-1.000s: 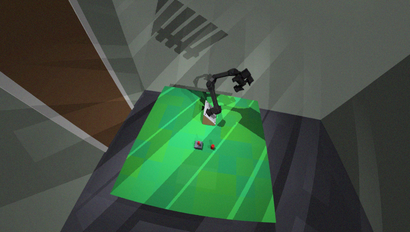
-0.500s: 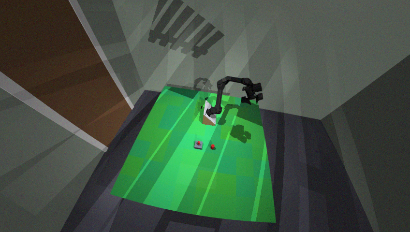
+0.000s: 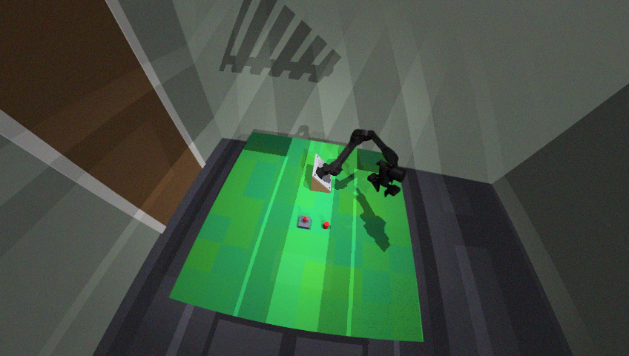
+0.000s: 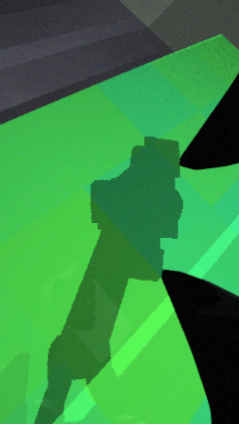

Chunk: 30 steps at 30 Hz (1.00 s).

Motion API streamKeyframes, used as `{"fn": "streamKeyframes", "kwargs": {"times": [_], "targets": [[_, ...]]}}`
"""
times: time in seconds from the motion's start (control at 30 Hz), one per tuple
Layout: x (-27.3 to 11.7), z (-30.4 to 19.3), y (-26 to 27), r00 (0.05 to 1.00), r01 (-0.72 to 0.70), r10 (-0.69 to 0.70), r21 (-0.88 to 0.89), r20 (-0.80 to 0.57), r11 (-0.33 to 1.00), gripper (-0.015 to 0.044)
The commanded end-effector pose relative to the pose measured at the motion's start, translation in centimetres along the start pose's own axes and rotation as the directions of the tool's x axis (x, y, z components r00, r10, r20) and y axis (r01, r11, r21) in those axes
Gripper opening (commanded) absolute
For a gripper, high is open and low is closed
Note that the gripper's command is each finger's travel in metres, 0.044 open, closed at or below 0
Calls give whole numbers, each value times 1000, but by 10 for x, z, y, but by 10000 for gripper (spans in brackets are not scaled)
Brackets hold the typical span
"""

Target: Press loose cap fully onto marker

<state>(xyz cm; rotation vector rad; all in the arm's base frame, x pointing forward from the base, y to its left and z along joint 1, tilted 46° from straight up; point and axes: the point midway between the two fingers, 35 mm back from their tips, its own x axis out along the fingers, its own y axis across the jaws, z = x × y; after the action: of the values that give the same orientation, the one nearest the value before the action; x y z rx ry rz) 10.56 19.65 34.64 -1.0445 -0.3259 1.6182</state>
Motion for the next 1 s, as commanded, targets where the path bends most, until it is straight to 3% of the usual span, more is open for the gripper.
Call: {"fn": "streamKeyframes", "kwargs": {"times": [0.0, 0.13, 0.3, 0.63, 0.87, 0.97], "targets": [[12, -30, -6, 998, -22, 27, 93, -53, 995, 254], [25, -74, -10, 992, -54, 77, 216, -100, 975, 254], [42, -167, 0, 971, -92, 183, 471, -151, 877, 254], [44, -313, 80, 941, -98, 328, 852, -89, 514, 254], [47, -326, 90, 939, -98, 336, 887, -68, 452, 254], [75, -328, 100, 940, -98, 335, 887, -67, 452, 254]]}}
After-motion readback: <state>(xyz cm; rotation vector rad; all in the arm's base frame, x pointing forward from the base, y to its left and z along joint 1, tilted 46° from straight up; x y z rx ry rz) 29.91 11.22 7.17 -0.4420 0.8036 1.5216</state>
